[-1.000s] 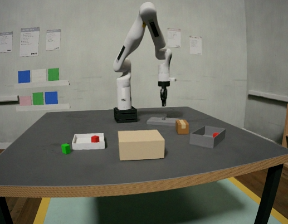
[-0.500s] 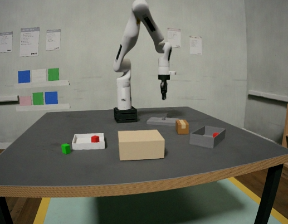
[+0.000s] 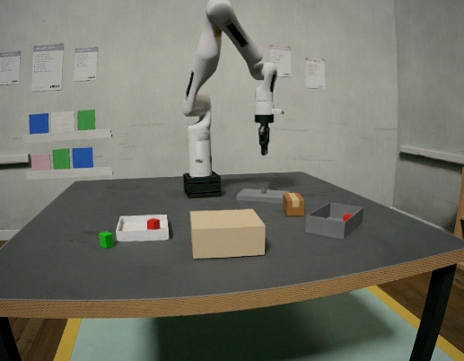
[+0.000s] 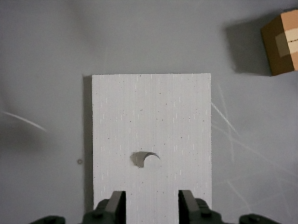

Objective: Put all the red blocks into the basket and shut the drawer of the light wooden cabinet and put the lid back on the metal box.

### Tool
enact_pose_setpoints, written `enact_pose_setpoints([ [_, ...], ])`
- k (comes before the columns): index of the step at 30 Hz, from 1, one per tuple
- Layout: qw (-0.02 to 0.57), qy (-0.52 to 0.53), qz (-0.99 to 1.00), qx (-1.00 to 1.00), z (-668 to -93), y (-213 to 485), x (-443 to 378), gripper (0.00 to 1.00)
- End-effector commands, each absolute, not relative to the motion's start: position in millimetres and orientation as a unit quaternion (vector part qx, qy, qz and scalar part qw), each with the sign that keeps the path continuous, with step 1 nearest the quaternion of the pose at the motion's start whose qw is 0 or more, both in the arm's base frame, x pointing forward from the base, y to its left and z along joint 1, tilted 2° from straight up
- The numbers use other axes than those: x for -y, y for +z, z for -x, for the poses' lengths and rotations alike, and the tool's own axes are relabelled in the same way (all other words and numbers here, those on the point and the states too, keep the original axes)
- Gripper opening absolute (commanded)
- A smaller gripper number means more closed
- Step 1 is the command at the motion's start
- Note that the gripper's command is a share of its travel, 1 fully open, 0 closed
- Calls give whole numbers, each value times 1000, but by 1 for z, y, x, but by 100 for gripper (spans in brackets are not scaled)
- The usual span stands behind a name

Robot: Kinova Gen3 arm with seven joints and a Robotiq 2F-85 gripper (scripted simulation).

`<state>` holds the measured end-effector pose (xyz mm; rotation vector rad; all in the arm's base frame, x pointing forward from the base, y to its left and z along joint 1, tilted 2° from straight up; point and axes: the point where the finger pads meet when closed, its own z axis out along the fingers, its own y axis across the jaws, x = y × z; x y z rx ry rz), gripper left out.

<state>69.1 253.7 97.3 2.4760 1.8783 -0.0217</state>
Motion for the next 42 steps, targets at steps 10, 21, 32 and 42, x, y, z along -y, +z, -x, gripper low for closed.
enact_pose_setpoints([
  [10, 16, -7, -797, -604, -69, 99, -254, 40],
  [21, 7, -4, -800, -600, -77, 103, -281, 40],
  [32, -16, 6, -814, -581, -115, 117, -359, 40],
  [42, -29, 15, -834, -551, -185, 127, -433, 40],
])
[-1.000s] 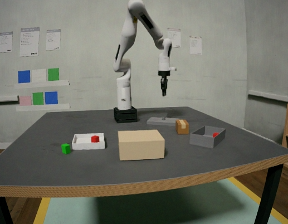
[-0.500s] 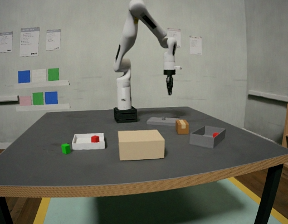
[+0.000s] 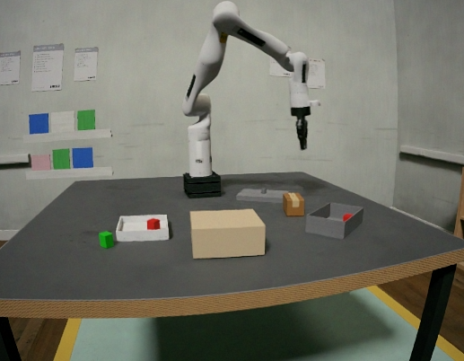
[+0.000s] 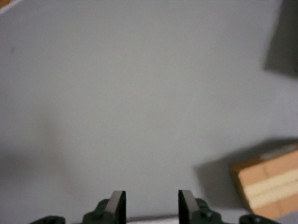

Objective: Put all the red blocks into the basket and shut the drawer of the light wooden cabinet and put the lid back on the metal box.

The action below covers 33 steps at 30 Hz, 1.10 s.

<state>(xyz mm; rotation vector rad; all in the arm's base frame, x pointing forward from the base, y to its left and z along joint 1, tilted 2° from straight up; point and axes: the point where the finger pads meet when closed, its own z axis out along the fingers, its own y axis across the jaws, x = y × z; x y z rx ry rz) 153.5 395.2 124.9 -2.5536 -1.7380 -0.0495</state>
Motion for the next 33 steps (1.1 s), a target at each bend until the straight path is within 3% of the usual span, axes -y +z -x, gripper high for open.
enact_pose_setpoints([
  [1, 30, -16, 837, 546, -197, 128, -441, 40],
  [21, 2, -9, 888, 460, -403, 111, -489, 40],
  [33, -14, 0, 901, 433, -459, 98, -474, 40],
])
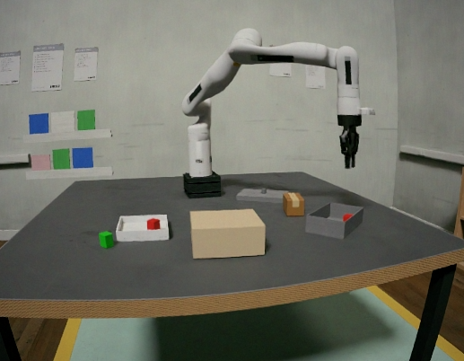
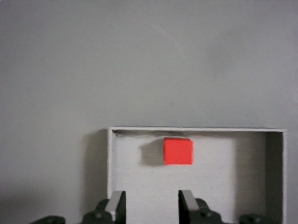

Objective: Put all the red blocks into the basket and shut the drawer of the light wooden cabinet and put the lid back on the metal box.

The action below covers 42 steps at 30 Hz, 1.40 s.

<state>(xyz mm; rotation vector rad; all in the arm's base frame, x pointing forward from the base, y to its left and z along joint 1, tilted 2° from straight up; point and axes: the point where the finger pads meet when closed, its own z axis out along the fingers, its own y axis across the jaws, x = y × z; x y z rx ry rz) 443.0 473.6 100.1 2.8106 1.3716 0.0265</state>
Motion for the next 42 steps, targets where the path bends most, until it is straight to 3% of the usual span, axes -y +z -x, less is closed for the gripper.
enact_pose_setpoints([
  [1, 15, -1, -902, -432, -462, 97, -473, 40],
  [18, 18, -3, -904, -427, -471, 95, -469, 40],
  [19, 18, -3, -904, -427, -471, 95, -469, 59],
  [42, 18, -3, -904, -427, -471, 95, -469, 59],
])
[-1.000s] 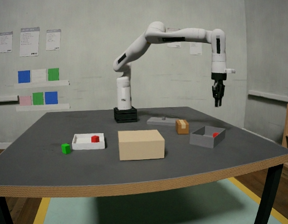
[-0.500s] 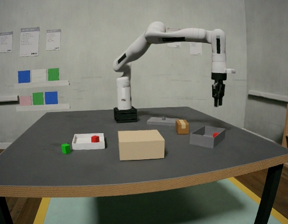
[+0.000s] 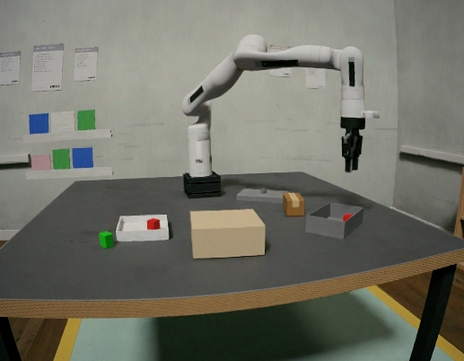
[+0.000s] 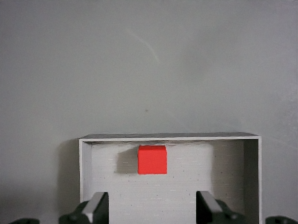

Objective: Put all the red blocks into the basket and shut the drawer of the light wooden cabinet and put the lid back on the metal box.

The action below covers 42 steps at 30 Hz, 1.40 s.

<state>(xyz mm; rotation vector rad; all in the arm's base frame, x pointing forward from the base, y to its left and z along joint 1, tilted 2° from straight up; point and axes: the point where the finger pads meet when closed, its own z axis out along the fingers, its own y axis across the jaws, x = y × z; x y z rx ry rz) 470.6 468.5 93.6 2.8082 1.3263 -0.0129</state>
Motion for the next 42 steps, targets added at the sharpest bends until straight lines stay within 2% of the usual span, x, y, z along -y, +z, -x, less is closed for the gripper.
enact_pose_setpoints([
  [1, 18, -3, -904, -427, -471, 95, -469, 59],
  [24, 18, -3, -904, -427, -471, 89, -469, 59],
  [42, 18, -3, -904, -427, -472, 47, -468, 59],
])
